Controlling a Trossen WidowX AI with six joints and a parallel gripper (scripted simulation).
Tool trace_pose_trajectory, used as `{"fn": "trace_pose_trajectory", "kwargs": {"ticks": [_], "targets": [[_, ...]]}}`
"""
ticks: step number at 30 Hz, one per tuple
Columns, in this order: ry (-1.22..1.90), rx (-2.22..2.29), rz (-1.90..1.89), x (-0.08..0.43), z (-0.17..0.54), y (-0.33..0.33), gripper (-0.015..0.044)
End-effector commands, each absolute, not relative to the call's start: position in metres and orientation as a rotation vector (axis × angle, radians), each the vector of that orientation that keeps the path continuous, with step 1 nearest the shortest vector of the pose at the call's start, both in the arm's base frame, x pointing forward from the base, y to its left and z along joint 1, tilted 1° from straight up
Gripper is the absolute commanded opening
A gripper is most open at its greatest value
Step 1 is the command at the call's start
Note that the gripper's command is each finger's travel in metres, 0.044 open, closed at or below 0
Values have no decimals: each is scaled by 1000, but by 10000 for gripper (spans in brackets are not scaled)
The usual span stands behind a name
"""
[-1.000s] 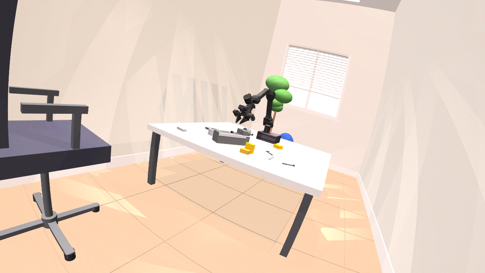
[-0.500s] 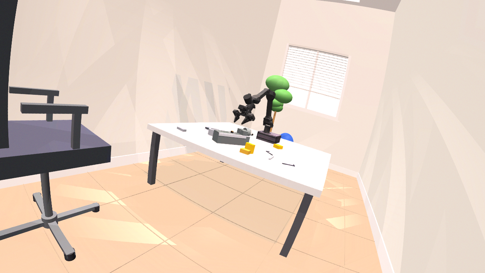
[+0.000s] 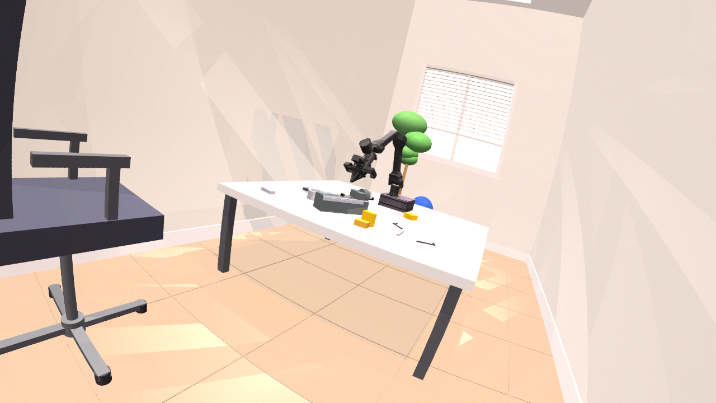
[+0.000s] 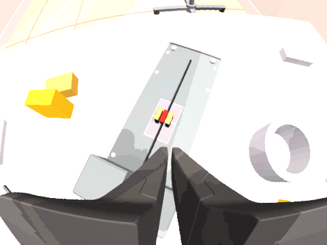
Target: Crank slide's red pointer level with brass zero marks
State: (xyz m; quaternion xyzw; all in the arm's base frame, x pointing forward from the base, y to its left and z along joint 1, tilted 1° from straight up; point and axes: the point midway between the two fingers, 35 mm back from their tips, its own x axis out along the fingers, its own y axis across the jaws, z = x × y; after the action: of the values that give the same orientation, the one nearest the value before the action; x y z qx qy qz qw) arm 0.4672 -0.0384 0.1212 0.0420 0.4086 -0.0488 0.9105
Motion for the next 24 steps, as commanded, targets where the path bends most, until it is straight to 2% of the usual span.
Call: {"fn": "trace_pose_trajectory", "kwargs": {"ticks": [1, 14, 24], "targets": [[842, 86, -101, 467, 121, -38, 0], [842, 87, -100, 467, 121, -38, 0], [842, 87, -100, 467, 121, -38, 263]]}}
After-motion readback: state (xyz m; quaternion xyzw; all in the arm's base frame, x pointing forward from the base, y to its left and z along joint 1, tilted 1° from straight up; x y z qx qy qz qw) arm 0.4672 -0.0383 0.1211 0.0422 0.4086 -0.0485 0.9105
